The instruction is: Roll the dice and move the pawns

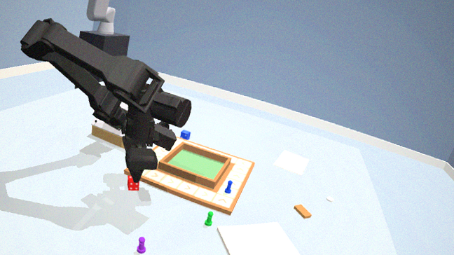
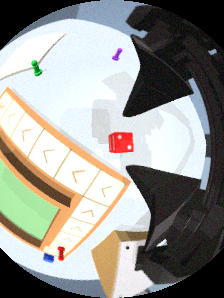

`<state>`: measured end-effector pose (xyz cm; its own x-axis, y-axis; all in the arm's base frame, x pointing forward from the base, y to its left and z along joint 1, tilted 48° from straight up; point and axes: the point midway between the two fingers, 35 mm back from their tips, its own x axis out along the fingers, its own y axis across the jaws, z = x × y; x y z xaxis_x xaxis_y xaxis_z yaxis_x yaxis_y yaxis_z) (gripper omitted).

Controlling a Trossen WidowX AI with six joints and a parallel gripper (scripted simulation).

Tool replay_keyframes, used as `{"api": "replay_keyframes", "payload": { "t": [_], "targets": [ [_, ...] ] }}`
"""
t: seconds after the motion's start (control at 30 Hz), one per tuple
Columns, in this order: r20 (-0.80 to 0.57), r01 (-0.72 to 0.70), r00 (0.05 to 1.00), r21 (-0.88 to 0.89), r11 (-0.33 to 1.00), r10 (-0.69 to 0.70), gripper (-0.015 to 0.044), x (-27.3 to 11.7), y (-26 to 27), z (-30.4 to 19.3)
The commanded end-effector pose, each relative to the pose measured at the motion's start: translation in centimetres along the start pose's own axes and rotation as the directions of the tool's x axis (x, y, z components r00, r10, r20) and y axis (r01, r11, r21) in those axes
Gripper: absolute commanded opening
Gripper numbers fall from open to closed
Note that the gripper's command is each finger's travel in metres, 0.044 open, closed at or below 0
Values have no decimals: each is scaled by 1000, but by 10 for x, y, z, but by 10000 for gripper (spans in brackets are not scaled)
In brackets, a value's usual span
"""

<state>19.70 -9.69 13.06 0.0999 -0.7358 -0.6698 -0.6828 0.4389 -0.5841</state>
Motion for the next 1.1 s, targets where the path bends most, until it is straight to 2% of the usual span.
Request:
{"api": "replay_keyframes", "payload": {
  "t": [0.0,0.47,0.7,0.9,0.97,1.07],
  "targets": [
    [-2,0,1000,-2,1000,0,275,7,1,0],
    [-3,4,1000,-2,1000,-4,275,27,1,-2],
    [-3,4,1000,-2,1000,-4,91,27,1,-2],
    [-3,4,1000,-2,1000,-4,51,27,1,-2],
    [-2,4,1000,-2,1000,-4,0,26,1,-2],
    [13,6,1000,3,1000,-6,0,16,0,1]
  ]
}}
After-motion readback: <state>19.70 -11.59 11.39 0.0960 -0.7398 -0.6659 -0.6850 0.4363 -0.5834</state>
